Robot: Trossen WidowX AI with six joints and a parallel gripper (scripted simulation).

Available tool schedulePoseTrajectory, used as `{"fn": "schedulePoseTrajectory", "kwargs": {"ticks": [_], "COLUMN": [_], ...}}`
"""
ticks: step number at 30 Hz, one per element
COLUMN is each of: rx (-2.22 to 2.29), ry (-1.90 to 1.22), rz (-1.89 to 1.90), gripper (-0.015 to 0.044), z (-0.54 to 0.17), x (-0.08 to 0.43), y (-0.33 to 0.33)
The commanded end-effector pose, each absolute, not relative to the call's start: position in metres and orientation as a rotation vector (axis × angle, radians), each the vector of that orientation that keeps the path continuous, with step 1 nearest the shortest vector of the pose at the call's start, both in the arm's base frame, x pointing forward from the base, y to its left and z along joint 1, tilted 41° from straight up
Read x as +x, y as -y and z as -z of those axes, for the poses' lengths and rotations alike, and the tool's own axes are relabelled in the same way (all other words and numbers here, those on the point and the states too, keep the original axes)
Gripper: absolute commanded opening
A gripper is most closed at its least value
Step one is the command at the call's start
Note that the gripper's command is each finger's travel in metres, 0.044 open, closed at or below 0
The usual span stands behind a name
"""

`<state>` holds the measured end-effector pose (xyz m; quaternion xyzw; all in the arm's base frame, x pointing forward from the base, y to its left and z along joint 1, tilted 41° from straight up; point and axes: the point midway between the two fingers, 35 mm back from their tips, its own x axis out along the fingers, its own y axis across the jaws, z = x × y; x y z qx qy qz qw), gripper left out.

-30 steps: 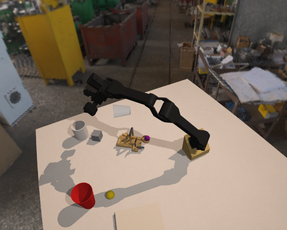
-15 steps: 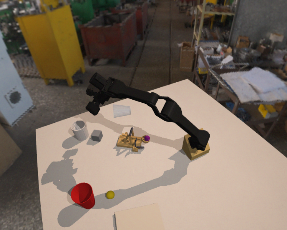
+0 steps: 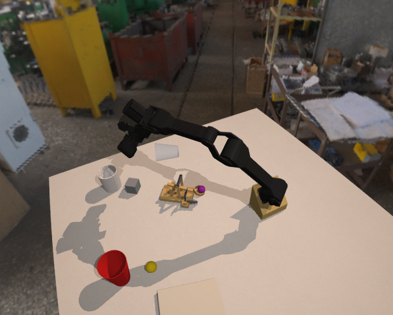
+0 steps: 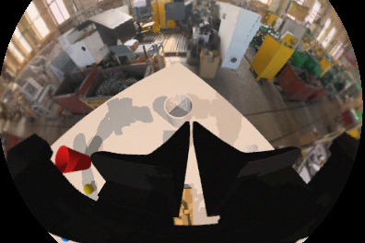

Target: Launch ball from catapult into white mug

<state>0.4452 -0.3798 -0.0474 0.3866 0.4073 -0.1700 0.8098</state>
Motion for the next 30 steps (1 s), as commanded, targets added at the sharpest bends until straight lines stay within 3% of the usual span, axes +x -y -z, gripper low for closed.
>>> {"fn": "schedulePoseTrajectory", "kwargs": {"ticks": [1, 30], "rx": [0.822, 0.274], "ry": [-0.868, -1.279], "rz": [0.359, 0.043], "gripper": [0.0, 0.0], "z": [0.047, 0.048], "x": [0.445, 0.412], "y": [0.38, 0.273]}}
